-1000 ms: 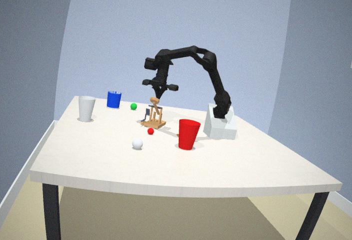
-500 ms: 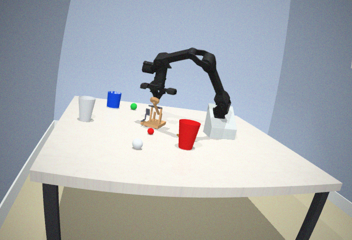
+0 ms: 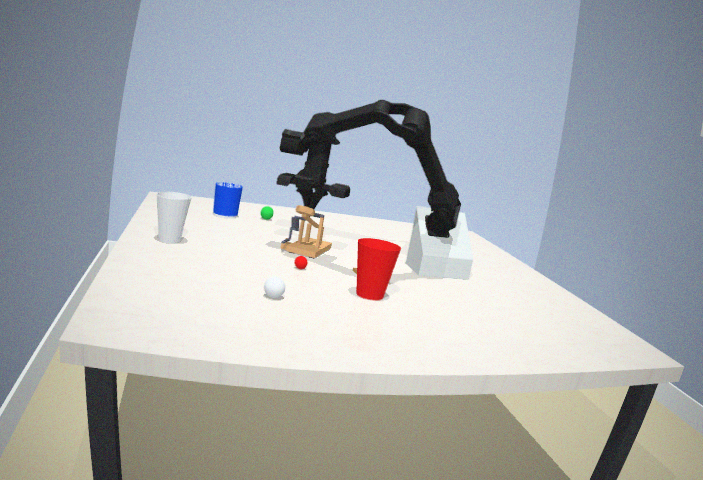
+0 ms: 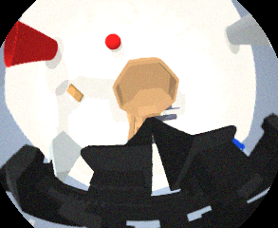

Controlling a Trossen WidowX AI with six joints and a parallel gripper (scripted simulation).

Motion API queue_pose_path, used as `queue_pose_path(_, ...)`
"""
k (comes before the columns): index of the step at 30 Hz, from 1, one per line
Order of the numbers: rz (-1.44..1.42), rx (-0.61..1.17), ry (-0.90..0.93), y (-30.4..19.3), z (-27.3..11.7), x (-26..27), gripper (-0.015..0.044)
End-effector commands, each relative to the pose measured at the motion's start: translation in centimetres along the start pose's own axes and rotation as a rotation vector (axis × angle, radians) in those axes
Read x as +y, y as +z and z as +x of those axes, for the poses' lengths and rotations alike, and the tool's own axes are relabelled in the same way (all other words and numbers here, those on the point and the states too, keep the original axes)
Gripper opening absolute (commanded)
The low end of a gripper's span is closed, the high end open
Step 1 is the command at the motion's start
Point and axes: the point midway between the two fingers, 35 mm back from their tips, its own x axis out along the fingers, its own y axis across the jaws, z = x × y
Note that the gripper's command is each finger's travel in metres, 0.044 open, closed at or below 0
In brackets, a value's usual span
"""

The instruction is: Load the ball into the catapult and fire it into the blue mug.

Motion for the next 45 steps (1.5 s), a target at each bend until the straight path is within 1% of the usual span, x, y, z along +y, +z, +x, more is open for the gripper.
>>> queue_pose_path(1,0.003,-0.006,0.003,0.3,0.5,0.1,0.0)
queue_pose_path(38,0.003,-0.008,0.003,1.8,5.8,0.1,0.0)
queue_pose_path(39,0.005,-0.003,-0.007,1.5,4.9,-0.2,0.0)
queue_pose_path(45,0.005,-0.003,-0.007,1.5,4.9,-0.2,0.0)
